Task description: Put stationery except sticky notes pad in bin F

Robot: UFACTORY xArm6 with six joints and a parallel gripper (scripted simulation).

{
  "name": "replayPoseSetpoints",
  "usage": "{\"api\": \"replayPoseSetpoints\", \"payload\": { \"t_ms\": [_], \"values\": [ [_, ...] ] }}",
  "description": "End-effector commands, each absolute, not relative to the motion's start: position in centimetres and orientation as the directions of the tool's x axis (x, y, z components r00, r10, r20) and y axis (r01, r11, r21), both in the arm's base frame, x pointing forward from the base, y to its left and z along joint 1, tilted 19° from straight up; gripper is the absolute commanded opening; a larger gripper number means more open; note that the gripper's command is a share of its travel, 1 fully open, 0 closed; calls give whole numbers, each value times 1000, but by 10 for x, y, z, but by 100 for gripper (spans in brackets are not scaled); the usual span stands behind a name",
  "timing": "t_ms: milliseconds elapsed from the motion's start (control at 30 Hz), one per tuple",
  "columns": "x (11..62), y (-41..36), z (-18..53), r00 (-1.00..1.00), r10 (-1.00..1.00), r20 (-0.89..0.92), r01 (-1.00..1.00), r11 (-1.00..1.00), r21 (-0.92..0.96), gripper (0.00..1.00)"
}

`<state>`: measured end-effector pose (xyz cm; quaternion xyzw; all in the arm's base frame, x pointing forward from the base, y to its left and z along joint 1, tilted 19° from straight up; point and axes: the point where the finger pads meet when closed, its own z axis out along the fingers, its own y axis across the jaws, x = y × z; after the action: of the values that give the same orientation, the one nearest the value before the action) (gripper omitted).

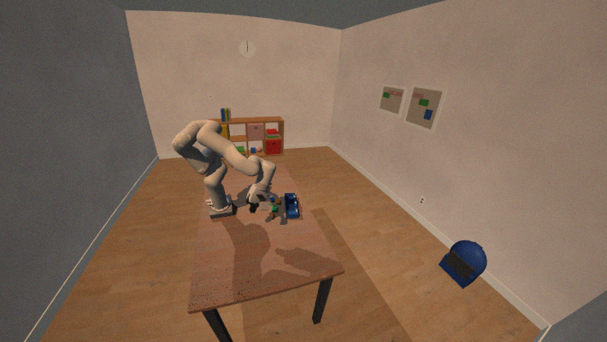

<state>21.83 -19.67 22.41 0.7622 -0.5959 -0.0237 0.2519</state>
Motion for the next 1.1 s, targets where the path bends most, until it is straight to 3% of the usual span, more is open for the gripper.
{"api": "replayPoseSetpoints", "payload": {
  "t_ms": [0,133,233,367,700,1067],
  "values": [
    [243,-183,219,424,-875,232,-859,-307,410,7],
    [252,-177,216,429,-874,231,-857,-312,410,7],
    [270,-161,211,555,-808,198,-796,-446,409,7],
    [278,-154,208,558,-806,196,-794,-450,409,7],
    [315,-108,194,777,-616,133,-611,-685,397,7],
    [340,-67,182,864,-493,103,-491,-780,387,7]
  ]
}}
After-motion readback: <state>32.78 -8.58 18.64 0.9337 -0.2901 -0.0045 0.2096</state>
